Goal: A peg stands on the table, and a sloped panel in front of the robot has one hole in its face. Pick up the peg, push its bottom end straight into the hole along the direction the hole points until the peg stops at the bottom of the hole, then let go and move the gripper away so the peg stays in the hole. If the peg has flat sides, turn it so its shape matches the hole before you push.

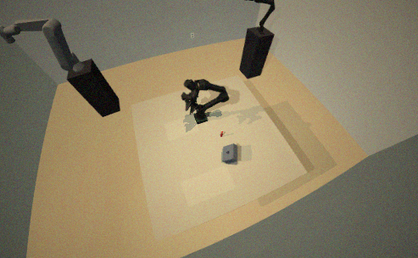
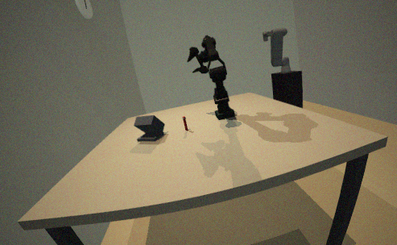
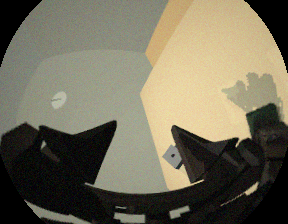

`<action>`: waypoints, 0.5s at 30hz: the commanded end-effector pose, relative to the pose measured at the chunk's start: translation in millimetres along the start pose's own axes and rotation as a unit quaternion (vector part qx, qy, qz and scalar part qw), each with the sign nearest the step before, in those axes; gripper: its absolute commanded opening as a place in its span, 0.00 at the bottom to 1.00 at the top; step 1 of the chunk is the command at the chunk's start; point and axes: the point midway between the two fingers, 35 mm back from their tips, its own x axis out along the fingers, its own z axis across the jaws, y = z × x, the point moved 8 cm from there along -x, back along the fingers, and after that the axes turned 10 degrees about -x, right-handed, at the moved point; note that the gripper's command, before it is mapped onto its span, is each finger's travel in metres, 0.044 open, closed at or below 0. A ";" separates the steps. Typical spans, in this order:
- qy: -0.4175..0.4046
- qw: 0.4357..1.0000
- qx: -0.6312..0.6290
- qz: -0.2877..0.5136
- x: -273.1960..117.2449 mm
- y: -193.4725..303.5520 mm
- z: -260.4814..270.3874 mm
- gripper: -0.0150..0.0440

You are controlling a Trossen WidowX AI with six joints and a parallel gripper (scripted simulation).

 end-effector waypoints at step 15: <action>0.038 0.998 0.001 0.053 16.9 -1.1 -0.2 1.00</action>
